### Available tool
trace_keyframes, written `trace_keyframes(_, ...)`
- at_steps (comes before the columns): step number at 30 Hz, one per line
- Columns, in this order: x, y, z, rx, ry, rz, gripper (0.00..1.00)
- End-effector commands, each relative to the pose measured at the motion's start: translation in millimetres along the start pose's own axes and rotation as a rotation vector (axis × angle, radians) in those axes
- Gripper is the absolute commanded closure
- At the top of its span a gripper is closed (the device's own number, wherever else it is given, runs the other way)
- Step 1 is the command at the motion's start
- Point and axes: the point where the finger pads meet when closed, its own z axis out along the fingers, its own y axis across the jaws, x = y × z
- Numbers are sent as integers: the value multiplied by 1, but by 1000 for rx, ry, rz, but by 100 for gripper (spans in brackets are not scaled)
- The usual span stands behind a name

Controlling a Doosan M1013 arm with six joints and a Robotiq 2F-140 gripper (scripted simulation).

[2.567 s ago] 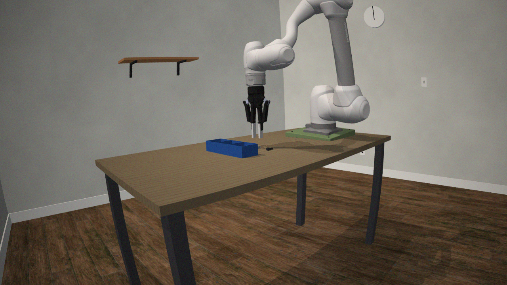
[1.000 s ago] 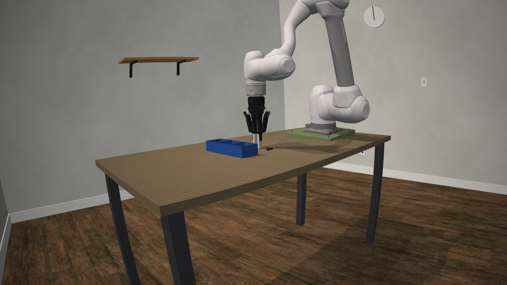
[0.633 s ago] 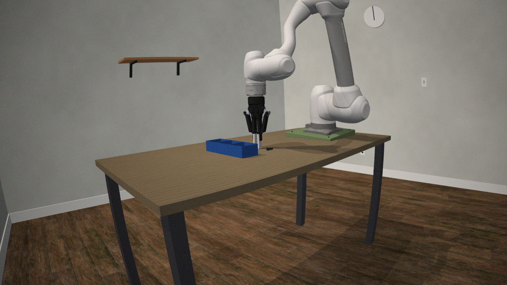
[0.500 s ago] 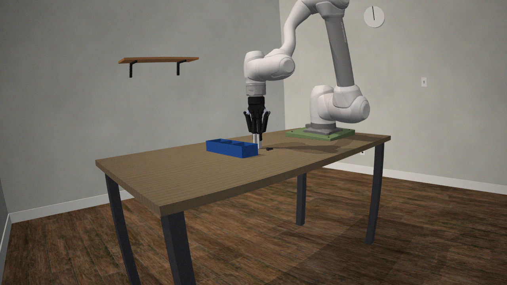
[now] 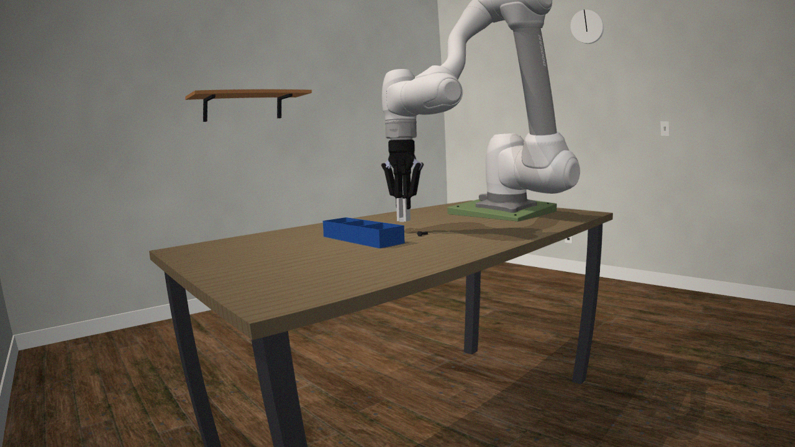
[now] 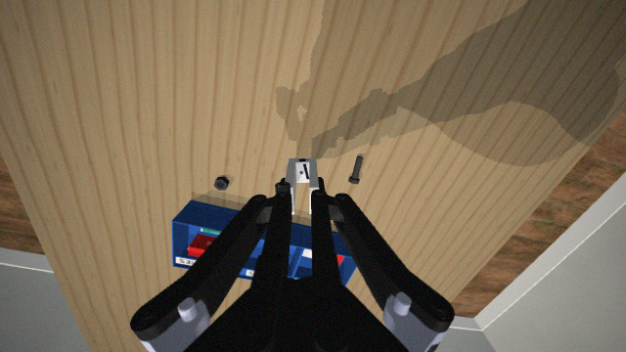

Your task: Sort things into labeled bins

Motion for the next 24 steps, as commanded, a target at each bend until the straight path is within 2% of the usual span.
trace_keyframes(1, 0, 0, -10, 0, 0, 0, 94)
trace_keyframes(6, 0, 0, -26, 0, 0, 0, 94)
trace_keyframes(19, 0, 0, -26, 0, 0, 0, 94)
trace_keyframes(24, -6, 1, -33, 0, 0, 0, 94)
